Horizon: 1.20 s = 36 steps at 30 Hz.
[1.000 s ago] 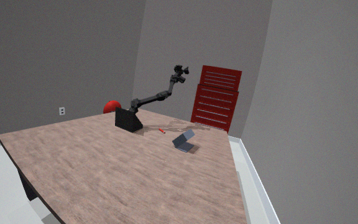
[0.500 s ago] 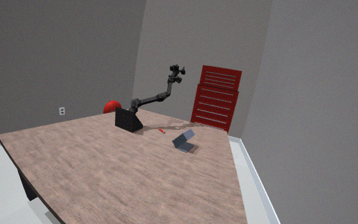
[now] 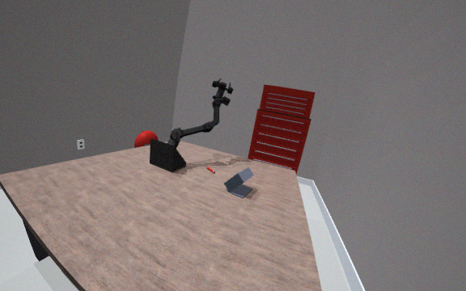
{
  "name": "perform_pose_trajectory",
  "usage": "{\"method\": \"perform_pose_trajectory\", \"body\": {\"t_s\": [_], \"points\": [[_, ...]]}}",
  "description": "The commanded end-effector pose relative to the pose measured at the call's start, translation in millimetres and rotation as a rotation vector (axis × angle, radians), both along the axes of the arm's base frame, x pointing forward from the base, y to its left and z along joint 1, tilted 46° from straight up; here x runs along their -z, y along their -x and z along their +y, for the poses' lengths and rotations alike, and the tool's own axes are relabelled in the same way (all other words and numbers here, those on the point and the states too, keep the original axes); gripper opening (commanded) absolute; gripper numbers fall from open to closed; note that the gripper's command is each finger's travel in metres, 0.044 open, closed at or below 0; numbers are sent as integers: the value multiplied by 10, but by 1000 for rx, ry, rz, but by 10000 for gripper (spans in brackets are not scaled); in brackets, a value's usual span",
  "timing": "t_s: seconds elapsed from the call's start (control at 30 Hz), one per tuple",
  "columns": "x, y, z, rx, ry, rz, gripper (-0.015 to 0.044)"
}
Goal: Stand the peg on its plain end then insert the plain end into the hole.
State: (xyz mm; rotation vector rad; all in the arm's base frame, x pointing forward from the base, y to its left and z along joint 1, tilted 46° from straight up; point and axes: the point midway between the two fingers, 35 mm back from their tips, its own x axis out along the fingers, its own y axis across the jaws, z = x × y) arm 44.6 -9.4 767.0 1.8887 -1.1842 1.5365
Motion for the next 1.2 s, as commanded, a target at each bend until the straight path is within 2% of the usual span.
{"method": "perform_pose_trajectory", "body": {"t_s": [0.0, 0.57, 1.17], "points": [[67, 257, -315, -113, -87, -74, 440], [434, 590, -1262, -565, -353, -311, 440], [1079, 355, -2250, -1004, -689, -564, 440]]}}
